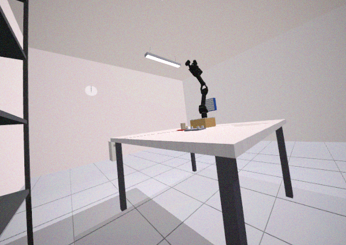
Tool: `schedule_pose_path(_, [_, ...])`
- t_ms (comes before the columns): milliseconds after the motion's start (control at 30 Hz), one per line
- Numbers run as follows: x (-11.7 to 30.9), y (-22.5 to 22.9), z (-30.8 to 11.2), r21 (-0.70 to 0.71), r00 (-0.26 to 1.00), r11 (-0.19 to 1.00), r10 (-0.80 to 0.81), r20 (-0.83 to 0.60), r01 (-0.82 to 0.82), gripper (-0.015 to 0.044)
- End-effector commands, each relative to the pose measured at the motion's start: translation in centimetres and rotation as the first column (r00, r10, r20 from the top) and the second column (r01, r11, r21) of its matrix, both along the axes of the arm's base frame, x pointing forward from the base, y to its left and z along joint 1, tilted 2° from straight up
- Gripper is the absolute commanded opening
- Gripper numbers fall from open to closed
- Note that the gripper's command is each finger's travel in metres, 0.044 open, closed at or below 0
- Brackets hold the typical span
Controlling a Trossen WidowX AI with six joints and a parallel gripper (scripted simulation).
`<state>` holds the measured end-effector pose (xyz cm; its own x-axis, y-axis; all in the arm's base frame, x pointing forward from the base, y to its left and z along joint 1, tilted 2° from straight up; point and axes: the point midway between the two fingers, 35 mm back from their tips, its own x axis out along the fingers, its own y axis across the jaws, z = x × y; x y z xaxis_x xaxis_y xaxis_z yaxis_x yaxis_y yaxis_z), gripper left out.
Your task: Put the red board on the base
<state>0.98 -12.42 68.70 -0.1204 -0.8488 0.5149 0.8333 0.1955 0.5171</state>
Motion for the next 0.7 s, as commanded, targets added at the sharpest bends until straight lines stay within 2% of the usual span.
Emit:
schedule_pose_path(0, [0.1, 0.0, 0.0, -0.003, 1.0, 1.0, 0.0, -0.003, 0.0, 0.0426])
schedule_pose_path(100, [2.1, 0.5, 0.5, -0.044, 0.999, 0.999, 0.009, -0.049, -0.011, 0.044])
schedule_pose_path(333, [11.3, 2.0, 0.8, -0.171, 0.958, 0.981, 0.042, -0.284, -0.094, 0.044])
schedule_pose_path(500, [18.5, 2.4, -1.1, -0.202, 0.879, 0.961, 0.074, -0.471, -0.19, 0.044])
schedule_pose_path(667, [25.1, 2.2, -4.6, -0.171, 0.772, 0.938, 0.135, -0.621, -0.302, 0.044])
